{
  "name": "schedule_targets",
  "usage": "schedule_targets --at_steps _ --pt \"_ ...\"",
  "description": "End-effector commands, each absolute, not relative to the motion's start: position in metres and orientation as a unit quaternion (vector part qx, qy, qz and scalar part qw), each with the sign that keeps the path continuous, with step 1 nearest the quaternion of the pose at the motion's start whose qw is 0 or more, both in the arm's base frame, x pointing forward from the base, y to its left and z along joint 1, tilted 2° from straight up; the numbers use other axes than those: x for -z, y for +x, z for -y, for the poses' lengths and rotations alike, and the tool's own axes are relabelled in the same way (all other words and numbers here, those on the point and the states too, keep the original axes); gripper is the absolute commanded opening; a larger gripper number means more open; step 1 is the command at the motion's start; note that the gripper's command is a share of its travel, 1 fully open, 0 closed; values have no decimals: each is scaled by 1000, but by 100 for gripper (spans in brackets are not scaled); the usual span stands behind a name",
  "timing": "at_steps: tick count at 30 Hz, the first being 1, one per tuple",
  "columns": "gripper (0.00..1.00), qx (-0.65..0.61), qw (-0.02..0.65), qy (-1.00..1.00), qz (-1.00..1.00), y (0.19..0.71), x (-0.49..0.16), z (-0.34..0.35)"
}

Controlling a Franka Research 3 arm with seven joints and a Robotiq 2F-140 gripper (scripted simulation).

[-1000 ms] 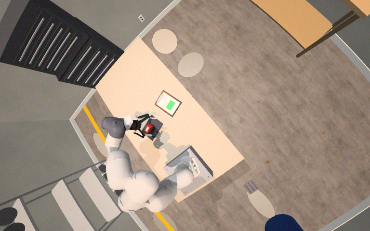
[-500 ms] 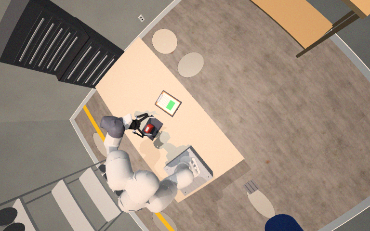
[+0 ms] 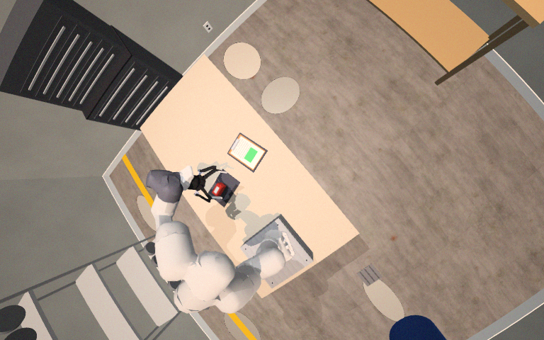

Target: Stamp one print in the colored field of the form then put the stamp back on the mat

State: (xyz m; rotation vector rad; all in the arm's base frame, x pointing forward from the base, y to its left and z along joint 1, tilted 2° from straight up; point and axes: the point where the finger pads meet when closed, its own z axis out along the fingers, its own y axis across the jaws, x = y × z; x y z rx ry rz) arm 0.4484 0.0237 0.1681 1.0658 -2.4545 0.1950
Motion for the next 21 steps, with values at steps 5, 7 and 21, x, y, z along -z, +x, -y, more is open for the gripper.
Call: schedule_targets --at_steps 5,7,21 --pt "100 -67 228 396 887 448 -169 -25" --pt "100 -67 228 396 887 448 -169 -25" --pt "100 -49 217 440 870 459 -183 -24"
